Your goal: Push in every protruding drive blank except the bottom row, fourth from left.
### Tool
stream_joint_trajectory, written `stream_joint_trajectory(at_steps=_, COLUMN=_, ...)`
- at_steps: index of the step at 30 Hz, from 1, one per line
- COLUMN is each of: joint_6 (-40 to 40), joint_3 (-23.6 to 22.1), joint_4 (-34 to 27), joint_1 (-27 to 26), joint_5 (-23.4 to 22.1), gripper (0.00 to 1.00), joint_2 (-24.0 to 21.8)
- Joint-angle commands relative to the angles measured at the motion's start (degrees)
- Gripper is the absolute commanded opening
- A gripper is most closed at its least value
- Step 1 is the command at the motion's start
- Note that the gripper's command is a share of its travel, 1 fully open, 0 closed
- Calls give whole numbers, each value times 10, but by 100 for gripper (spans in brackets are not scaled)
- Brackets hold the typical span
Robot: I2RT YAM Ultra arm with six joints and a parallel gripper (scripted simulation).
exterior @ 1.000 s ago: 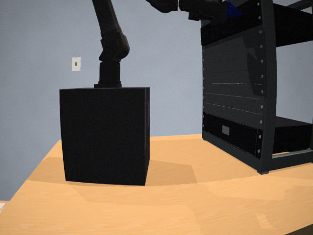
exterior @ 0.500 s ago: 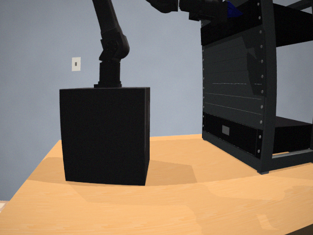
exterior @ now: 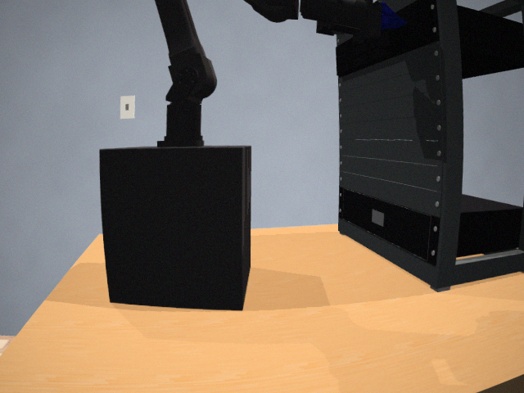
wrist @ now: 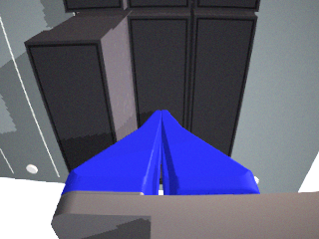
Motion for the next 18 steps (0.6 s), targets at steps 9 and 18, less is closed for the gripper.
stream_joint_trajectory(at_steps=9, joint_6=7, joint_3=38, joint_4=27, joint_1=9, joint_5=1, gripper=0, joint_2=8)
stream_joint_trajectory(at_steps=18, joint_6=7, joint_3=45, joint_4=30, joint_1=14, joint_5=8, gripper=0, joint_2=18)
